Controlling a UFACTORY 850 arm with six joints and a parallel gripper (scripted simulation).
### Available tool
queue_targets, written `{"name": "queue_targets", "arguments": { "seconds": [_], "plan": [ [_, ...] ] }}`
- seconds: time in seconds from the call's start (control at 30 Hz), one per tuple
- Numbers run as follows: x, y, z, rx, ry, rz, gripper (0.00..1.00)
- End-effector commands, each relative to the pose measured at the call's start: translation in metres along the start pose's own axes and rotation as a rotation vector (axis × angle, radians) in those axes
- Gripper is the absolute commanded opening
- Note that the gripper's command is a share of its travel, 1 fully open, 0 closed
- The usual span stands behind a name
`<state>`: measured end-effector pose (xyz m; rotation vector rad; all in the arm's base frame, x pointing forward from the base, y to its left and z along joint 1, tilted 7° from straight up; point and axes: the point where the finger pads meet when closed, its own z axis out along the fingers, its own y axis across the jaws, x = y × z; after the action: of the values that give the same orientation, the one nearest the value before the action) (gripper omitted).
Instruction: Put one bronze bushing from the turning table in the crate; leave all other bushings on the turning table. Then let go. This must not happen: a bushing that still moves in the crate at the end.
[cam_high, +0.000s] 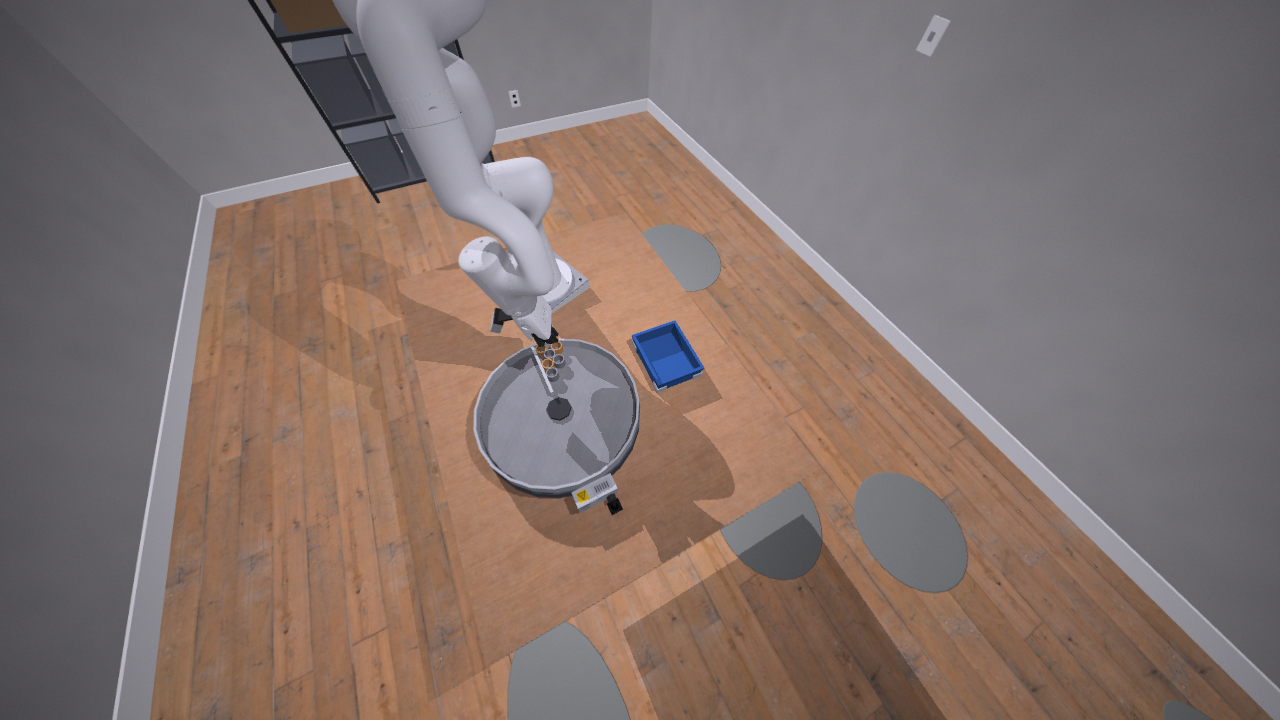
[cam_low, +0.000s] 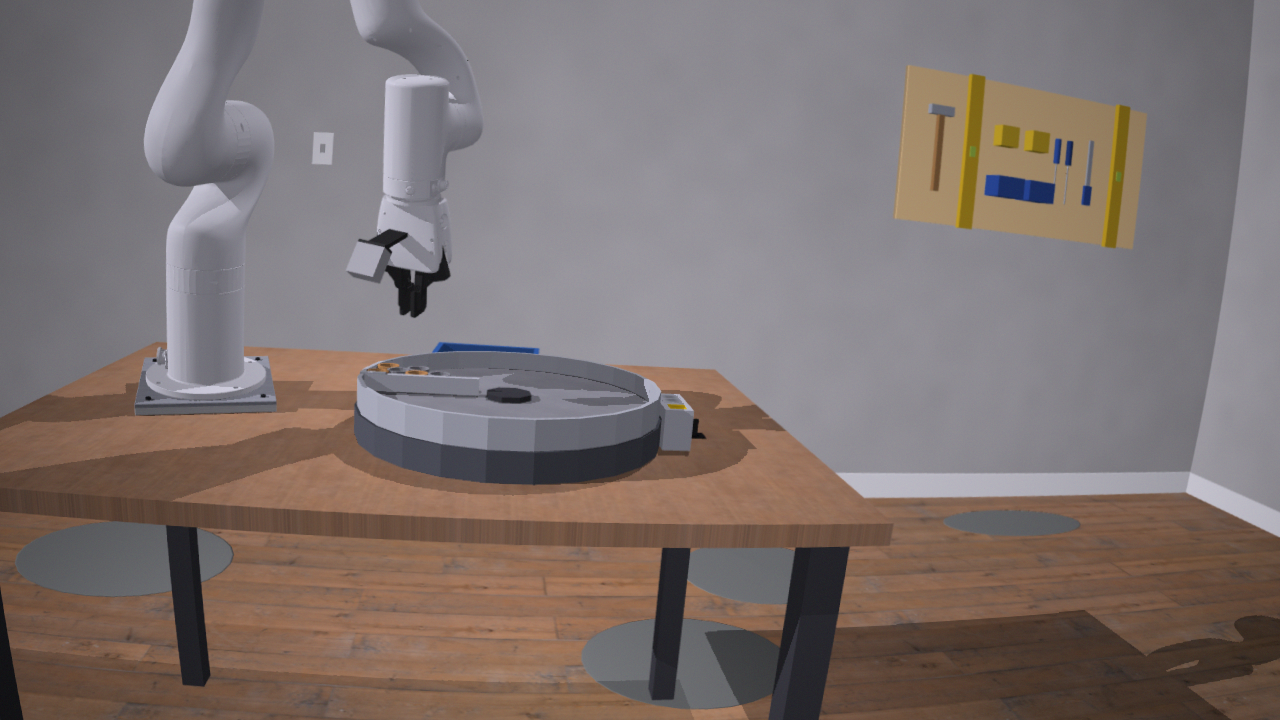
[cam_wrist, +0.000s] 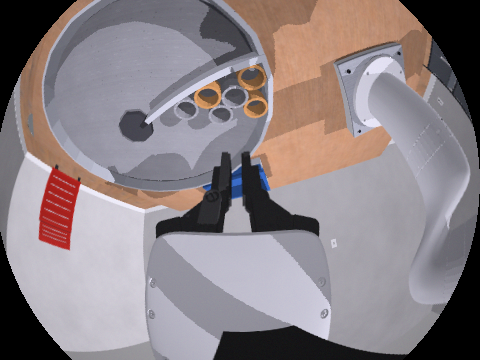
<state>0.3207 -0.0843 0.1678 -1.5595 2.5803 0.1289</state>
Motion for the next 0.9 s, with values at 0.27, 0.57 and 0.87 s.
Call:
{"name": "queue_targets", "arguments": {
  "seconds": [0.27,0.57,0.87],
  "plan": [
    [0.002,0.006,0.014,-0.061,-0.158,-0.186,0.10],
    [0.004,0.011,0.027,-0.113,-0.262,-0.340,0.10],
    [0.004,0.014,0.034,-0.142,-0.337,-0.443,0.10]
  ]
}}
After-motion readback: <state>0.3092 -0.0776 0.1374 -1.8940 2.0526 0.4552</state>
